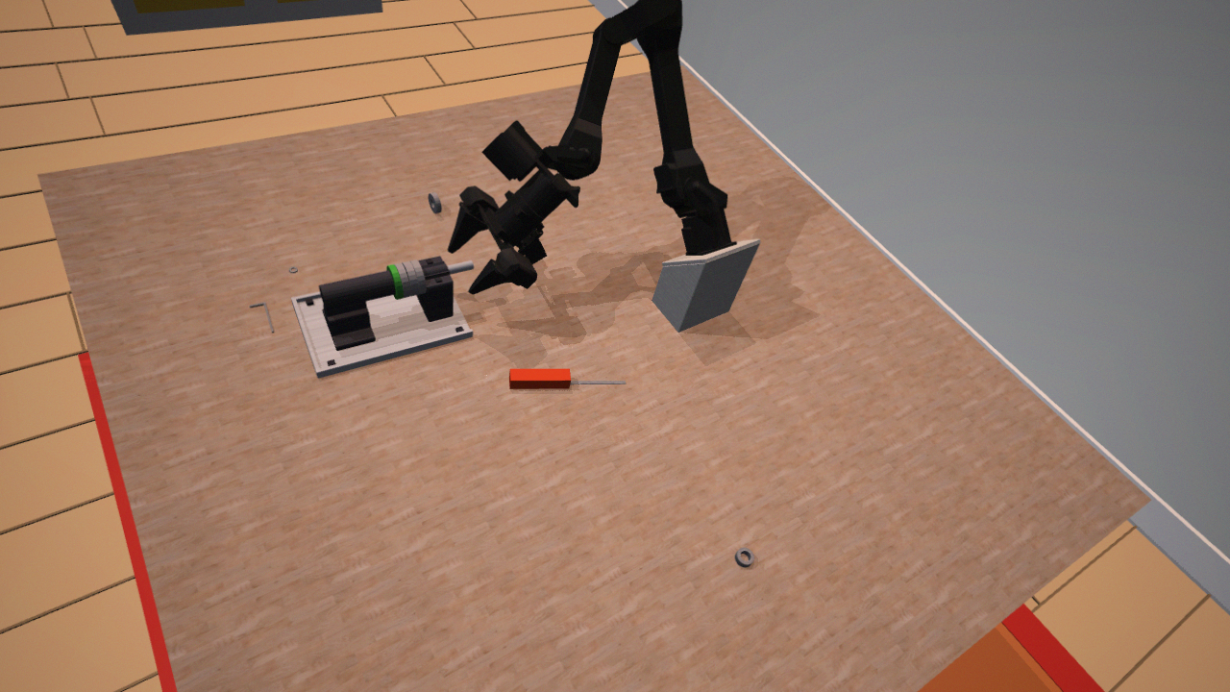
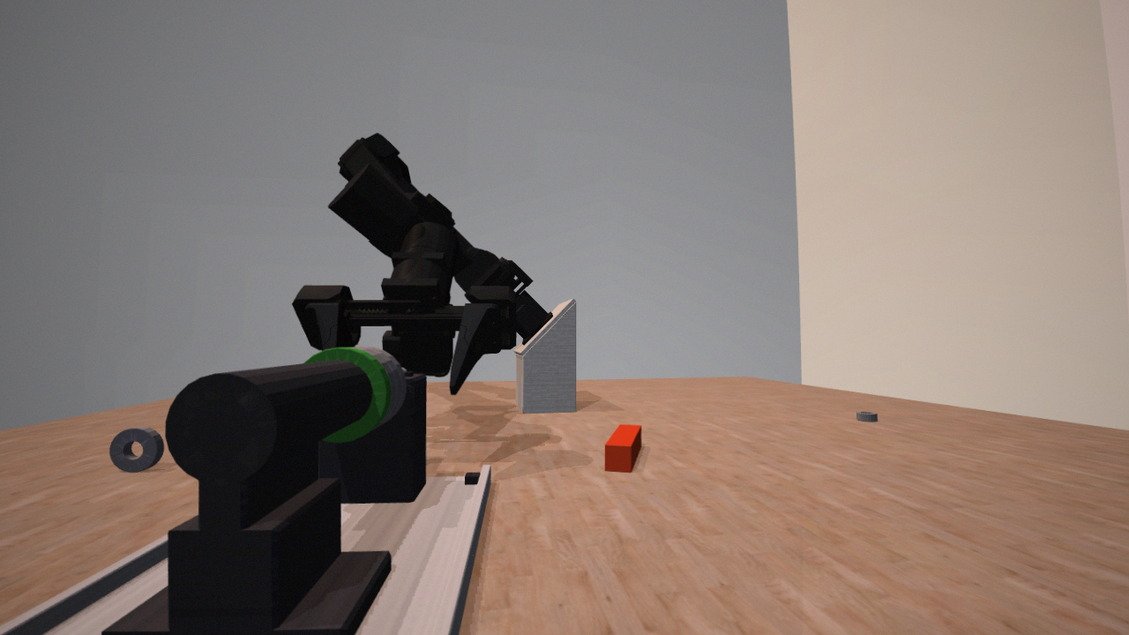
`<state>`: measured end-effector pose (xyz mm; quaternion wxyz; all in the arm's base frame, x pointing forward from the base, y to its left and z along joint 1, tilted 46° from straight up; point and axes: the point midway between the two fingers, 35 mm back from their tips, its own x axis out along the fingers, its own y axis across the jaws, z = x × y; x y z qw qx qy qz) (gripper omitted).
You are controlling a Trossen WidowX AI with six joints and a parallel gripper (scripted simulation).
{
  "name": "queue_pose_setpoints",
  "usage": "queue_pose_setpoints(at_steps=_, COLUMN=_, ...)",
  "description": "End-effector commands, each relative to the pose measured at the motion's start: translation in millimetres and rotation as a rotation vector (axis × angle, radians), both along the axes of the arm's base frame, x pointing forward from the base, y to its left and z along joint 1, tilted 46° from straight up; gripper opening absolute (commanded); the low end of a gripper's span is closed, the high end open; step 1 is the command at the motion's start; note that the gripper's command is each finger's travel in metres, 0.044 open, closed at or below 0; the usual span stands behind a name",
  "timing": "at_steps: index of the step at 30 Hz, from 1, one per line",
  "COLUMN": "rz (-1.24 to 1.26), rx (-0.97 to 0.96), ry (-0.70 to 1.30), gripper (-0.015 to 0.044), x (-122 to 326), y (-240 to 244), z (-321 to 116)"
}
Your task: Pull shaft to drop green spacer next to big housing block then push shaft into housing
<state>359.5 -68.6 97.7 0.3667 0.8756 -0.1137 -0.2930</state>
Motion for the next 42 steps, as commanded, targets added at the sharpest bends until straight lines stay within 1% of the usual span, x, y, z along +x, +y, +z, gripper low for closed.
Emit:
queue_pose_setpoints(at_steps=1, rz=0.006, rx=-0.004, ry=0.003, gripper=0.044, x=1, y=0, z=-1)
queue_pose_setpoints(at_steps=20, rz=0.006, rx=-0.004, ry=0.003, gripper=0.044, x=1, y=0, z=-1)
queue_pose_setpoints(at_steps=33, rz=0.006, rx=-0.004, ry=0.002, gripper=0.044, x=14, y=-7, z=-8)
queue_pose_setpoints(at_steps=42, rz=0.006, rx=-0.004, ry=0.002, gripper=0.044, x=15, y=-7, z=-8)
